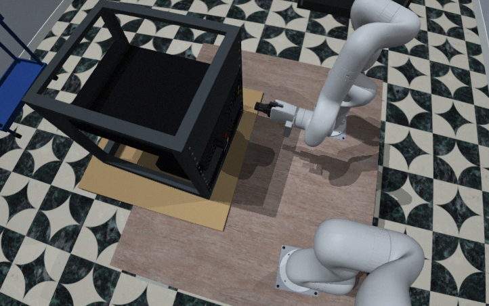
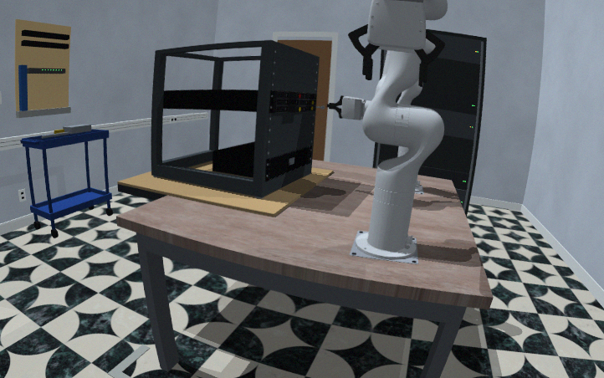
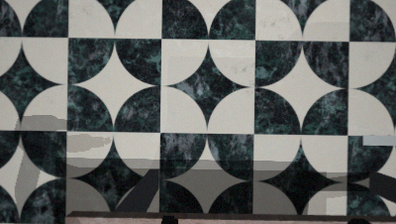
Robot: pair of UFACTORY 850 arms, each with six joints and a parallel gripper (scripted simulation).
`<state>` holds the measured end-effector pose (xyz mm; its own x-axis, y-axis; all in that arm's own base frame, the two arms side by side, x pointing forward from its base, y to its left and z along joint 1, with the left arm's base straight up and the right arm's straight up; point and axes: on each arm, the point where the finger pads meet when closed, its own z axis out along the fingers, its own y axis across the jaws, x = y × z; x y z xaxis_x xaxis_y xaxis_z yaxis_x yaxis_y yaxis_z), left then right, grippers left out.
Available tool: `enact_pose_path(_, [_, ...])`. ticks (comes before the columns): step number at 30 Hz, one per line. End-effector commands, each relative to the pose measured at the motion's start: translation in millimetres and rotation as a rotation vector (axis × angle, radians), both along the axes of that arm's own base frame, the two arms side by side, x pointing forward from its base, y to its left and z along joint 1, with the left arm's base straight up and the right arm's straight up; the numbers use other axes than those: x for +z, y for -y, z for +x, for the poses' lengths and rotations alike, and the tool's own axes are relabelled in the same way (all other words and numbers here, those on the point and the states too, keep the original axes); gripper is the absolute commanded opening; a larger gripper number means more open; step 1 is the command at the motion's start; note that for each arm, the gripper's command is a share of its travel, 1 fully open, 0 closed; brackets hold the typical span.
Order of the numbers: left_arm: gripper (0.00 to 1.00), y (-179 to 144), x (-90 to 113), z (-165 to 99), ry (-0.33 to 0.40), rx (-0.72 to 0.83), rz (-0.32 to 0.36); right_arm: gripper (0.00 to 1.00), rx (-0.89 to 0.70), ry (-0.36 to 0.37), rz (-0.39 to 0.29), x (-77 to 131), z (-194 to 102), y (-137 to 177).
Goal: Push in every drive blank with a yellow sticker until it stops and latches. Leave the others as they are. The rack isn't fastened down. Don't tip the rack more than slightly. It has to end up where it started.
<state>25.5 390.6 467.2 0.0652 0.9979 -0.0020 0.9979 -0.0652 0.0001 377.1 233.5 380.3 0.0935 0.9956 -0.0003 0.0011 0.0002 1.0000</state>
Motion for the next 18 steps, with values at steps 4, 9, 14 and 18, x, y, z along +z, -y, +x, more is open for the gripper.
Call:
enact_pose_path(4, [1.0,-0.4,0.9,0.0,0.0,0.0,0.002,0.0,-0.003,0.003,0.002,-3.6,4.6,-36.5])
enact_pose_path(9, [1.0,-0.4,0.9,0.0,0.0,0.0,0.002,0.0,-0.003,0.003,0.002,-7.8,7.6,-68.6])
enact_pose_path(14, [1.0,-0.4,0.9,0.0,0.0,0.0,0.002,0.0,-0.003,0.003,0.002,-11.6,10.5,-98.5])
enact_pose_path(18, [1.0,-0.4,0.9,0.0,0.0,0.0,0.002,0.0,-0.003,0.003,0.002,-14.3,12.5,-119.2])
